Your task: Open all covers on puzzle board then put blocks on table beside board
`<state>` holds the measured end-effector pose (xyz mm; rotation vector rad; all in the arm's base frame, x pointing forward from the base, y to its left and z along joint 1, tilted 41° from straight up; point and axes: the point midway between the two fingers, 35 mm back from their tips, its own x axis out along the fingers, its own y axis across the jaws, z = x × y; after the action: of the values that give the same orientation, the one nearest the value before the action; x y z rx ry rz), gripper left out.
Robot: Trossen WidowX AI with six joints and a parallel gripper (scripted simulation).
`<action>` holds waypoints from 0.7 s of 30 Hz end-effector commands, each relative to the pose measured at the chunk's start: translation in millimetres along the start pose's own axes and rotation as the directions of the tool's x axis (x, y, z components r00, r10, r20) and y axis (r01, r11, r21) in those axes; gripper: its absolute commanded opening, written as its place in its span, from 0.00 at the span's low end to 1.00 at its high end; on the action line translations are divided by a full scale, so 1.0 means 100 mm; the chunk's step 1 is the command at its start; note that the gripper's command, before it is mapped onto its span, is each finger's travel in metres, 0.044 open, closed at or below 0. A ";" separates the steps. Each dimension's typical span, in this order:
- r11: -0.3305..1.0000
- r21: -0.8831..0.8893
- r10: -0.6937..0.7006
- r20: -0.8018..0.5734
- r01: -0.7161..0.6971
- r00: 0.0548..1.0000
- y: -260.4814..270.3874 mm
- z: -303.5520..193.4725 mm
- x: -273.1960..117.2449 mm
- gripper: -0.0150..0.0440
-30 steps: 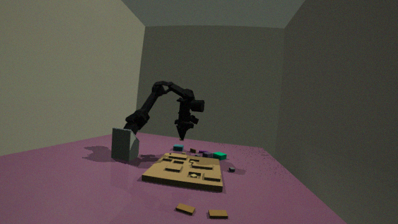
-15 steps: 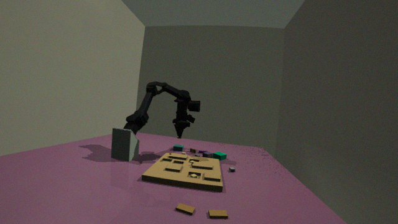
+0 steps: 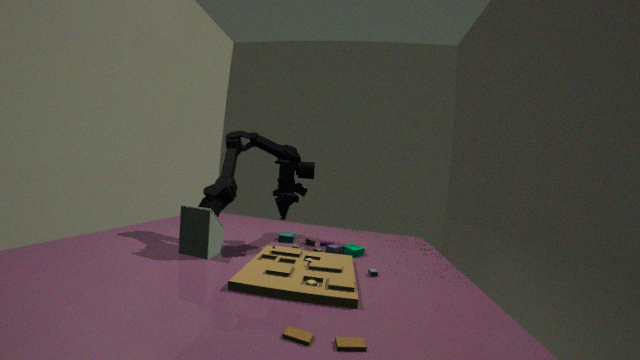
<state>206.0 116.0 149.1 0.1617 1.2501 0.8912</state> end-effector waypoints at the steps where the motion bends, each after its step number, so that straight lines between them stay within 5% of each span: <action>1: 1.000 0.003 0.002 0.001 -0.002 1.000 0.02 -0.01 0.04 0.39; 21: 1.000 0.001 -0.004 -0.003 0.004 1.000 -0.02 0.03 0.36 0.39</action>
<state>210.6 136.5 128.5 0.1554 1.2407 0.8928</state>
